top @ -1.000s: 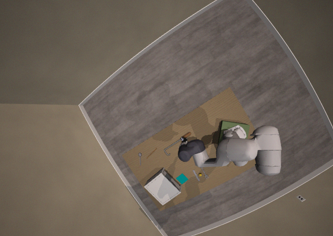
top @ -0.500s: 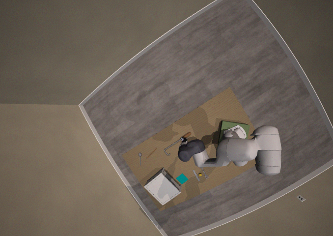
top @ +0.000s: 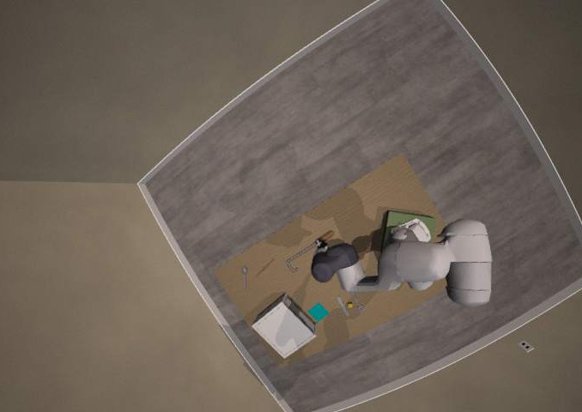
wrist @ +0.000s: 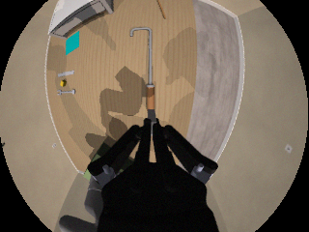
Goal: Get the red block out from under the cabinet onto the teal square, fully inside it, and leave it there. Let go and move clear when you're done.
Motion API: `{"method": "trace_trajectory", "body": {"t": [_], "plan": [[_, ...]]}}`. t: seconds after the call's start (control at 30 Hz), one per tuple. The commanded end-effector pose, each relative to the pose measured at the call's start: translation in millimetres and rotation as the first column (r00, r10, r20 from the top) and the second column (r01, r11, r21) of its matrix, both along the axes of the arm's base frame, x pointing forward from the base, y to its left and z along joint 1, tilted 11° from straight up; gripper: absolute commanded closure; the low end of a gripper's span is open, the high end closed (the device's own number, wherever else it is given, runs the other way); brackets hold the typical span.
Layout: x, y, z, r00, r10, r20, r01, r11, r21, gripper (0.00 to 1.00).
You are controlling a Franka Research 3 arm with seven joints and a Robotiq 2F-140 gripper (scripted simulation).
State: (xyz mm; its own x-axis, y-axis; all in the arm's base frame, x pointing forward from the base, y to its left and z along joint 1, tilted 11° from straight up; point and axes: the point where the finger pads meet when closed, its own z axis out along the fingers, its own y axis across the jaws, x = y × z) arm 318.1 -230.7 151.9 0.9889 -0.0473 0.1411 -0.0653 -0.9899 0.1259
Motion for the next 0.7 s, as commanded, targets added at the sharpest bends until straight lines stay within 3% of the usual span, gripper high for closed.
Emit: {"method": "trace_trajectory", "body": {"t": [0.0, 0.67], "plan": [[0.5, 0.3, 0.4, 1.0, -0.006, 0.004, 0.006, 1.0, 0.001, 1.0], [1.2, -0.3, 0.4, 0.999, 0.034, -0.001, -0.034, 0.999, -0.003, 1.0]]}}
